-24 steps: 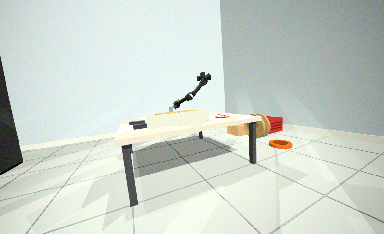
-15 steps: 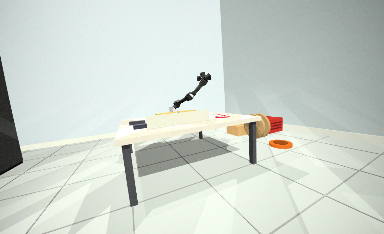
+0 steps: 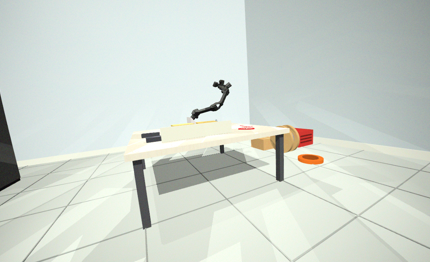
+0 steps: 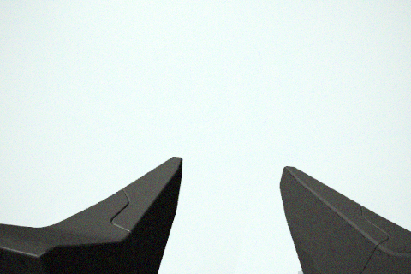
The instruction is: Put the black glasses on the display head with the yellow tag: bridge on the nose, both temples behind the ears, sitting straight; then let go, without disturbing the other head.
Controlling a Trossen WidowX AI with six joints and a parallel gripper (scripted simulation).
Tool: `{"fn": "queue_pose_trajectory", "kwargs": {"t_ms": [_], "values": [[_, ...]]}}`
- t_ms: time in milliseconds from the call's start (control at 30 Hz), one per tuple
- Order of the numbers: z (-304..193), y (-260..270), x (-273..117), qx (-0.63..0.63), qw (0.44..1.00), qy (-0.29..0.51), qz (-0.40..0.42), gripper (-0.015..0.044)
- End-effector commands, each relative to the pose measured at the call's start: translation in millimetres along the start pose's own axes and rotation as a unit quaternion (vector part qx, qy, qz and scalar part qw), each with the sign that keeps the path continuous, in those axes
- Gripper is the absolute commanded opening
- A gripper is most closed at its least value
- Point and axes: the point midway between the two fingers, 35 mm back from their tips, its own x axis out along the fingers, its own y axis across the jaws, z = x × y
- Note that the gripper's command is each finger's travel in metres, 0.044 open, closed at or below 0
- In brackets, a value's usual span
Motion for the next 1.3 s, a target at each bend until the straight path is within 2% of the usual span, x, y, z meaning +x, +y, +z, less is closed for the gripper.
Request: {"fn": "queue_pose_trajectory", "kwargs": {"t_ms": [0, 167, 300, 600, 867, 1100, 1267], "values": [[-17, 35, 44, 0.079, 0.990, 0.012, 0.114, 0.0200], [-30, 99, 84, 0.167, 0.951, 0.044, 0.258, 0.0200], [-34, 159, 100, 0.222, 0.900, 0.084, 0.366, 0.0200], [-30, 291, 79, 0.287, 0.760, 0.190, 0.551, 0.0200], [-34, 400, 2, 0.266, 0.613, 0.327, 0.669, 0.0200], [-51, 467, -104, 0.194, 0.487, 0.458, 0.718, 0.0200], [-76, 488, -181, 0.105, 0.437, 0.513, 0.731, 0.0200]]}}
